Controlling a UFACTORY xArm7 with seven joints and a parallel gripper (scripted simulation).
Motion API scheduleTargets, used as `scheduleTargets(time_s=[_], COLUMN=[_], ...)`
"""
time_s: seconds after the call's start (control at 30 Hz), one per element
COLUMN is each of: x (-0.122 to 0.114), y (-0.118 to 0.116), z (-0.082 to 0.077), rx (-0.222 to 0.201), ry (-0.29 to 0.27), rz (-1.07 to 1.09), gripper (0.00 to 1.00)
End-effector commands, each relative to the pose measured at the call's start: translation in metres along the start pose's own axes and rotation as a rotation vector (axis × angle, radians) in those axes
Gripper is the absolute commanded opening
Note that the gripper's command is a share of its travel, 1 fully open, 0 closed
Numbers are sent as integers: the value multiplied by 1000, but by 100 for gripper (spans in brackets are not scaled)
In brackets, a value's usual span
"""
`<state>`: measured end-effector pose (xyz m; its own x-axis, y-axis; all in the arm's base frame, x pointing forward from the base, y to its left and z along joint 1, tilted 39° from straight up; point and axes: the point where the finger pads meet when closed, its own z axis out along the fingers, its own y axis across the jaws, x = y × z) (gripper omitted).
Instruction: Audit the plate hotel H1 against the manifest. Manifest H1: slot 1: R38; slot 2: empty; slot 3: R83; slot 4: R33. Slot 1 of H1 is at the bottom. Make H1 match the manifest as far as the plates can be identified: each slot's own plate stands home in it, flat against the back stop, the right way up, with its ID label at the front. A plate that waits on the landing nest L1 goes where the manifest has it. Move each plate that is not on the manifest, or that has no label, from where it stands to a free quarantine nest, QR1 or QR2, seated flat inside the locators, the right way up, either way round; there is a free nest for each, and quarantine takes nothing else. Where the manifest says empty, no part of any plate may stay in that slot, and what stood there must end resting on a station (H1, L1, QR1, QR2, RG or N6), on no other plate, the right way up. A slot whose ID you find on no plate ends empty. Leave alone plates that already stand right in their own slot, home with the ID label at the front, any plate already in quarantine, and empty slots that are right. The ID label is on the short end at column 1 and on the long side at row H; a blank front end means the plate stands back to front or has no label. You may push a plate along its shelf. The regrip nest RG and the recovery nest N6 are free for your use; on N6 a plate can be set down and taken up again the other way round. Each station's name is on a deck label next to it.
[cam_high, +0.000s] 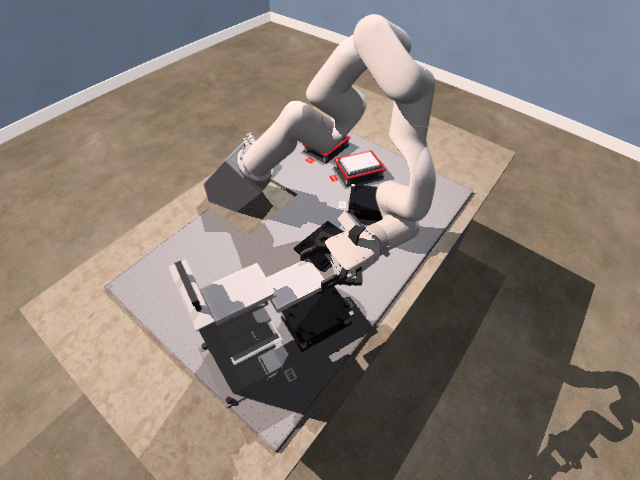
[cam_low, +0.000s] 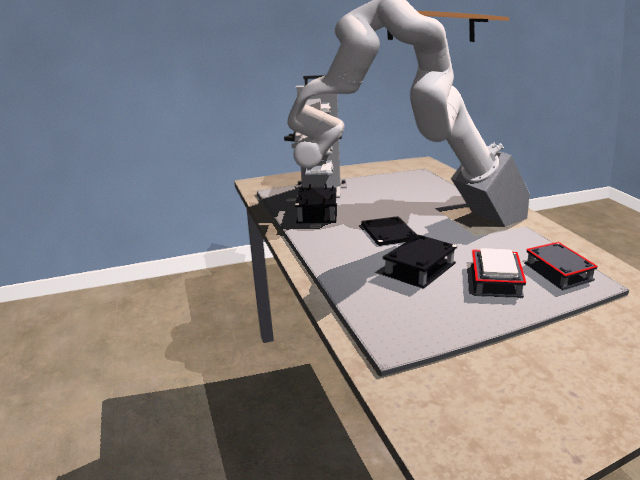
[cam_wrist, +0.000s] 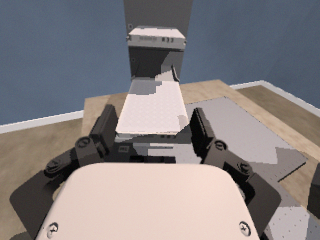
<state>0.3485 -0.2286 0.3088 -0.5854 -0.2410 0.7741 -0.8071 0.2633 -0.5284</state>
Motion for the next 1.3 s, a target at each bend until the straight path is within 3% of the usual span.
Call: scheduleTargets(time_s=[0.0,1.27], x=[1,1], y=[-1,-1], z=[5,50], rx=[0,0], ry=[1,1], rz=[3,3], gripper=[0,0])
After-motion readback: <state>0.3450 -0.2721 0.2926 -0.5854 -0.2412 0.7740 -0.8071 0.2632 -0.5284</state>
